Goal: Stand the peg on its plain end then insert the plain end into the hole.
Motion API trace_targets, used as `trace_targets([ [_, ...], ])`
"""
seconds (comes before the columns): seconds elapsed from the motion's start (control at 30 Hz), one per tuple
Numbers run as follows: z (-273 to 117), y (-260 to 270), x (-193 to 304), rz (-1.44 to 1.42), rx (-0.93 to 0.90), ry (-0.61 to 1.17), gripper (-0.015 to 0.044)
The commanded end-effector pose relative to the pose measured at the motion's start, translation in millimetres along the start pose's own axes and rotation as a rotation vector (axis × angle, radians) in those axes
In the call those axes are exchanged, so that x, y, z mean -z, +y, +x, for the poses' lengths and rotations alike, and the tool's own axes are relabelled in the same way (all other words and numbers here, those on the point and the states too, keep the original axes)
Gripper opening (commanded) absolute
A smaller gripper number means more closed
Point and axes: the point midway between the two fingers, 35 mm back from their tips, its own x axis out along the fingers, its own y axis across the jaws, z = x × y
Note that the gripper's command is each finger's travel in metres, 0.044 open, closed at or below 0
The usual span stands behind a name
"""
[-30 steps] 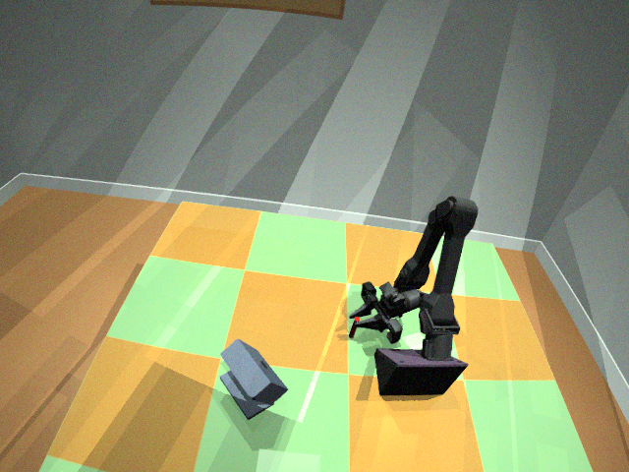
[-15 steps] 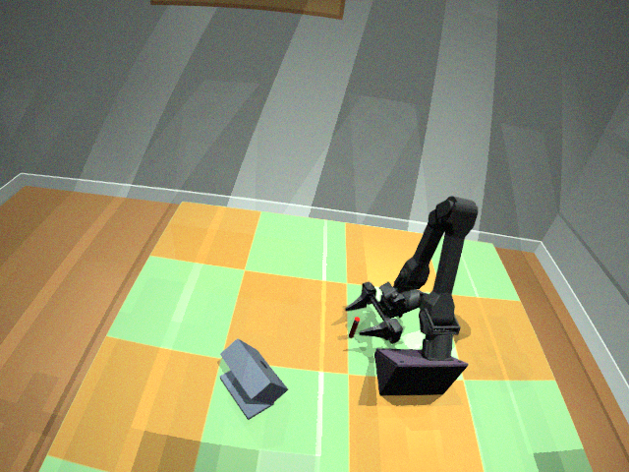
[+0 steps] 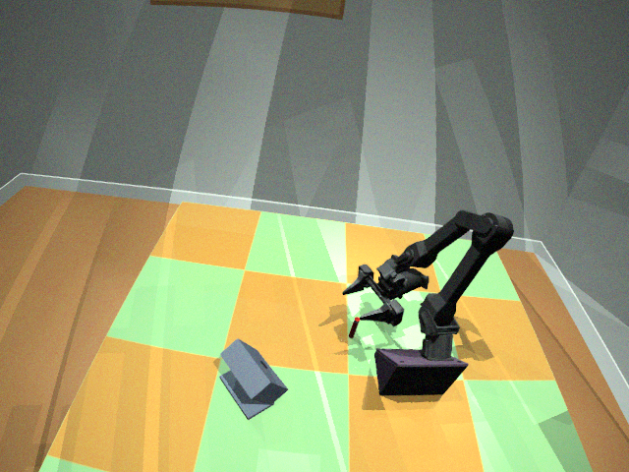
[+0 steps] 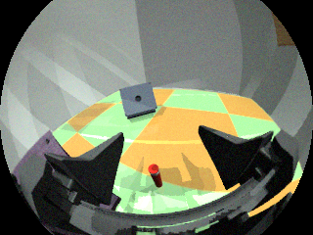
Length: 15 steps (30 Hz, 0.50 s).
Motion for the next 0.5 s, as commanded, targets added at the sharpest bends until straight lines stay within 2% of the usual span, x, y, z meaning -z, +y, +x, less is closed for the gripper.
trace_targets([
  [0.0, -4.1, -2.1, -27.2, -0.006, 0.001, 0.009, 0.0440],
  [0.3, -24.3, 15.2, -93.5, 0.005, 0.057, -0.022, 0.0440],
  [0.47, -28.1, 19.4, -101.0, 0.015, 0.065, -0.031, 0.0440],
])
